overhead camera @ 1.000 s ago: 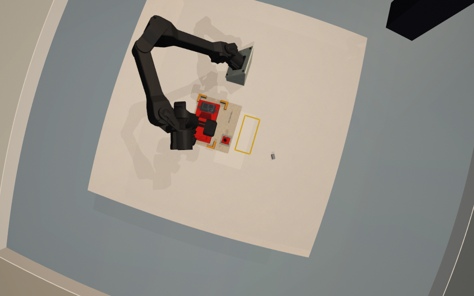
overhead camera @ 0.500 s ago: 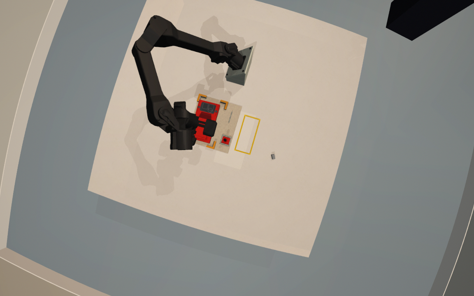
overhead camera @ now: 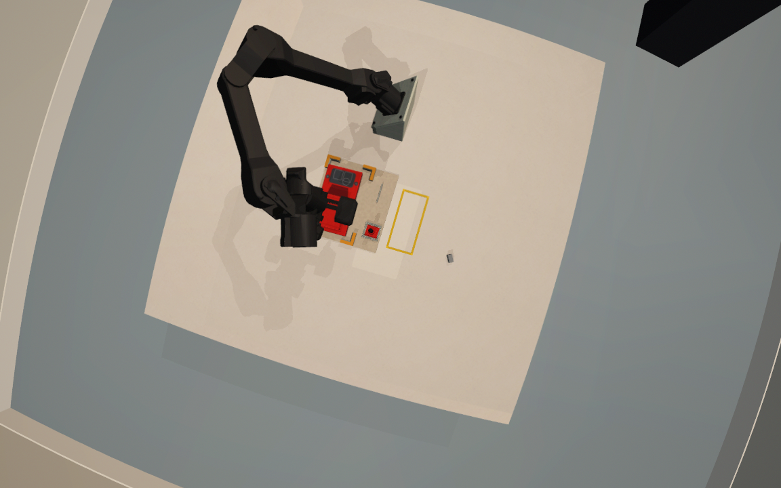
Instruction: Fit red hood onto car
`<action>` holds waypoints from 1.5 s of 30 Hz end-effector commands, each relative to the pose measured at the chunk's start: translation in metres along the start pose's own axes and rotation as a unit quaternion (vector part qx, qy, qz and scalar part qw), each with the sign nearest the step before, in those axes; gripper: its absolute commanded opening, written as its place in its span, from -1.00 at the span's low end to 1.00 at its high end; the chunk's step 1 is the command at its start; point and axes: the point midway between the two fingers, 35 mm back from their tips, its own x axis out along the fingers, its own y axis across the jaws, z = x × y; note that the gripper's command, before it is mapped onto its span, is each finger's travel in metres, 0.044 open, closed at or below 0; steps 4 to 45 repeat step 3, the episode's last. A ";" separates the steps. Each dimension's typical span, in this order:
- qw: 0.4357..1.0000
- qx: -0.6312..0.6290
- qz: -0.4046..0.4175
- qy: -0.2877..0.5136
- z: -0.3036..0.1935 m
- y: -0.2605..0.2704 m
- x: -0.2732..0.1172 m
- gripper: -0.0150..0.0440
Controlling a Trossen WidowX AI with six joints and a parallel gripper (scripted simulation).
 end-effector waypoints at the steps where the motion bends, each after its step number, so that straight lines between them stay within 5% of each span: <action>1: 1.000 0.001 0.002 0.000 0.000 0.000 -0.001 1.00; 45: 1.000 0.001 0.002 0.000 0.000 0.000 -0.001 1.00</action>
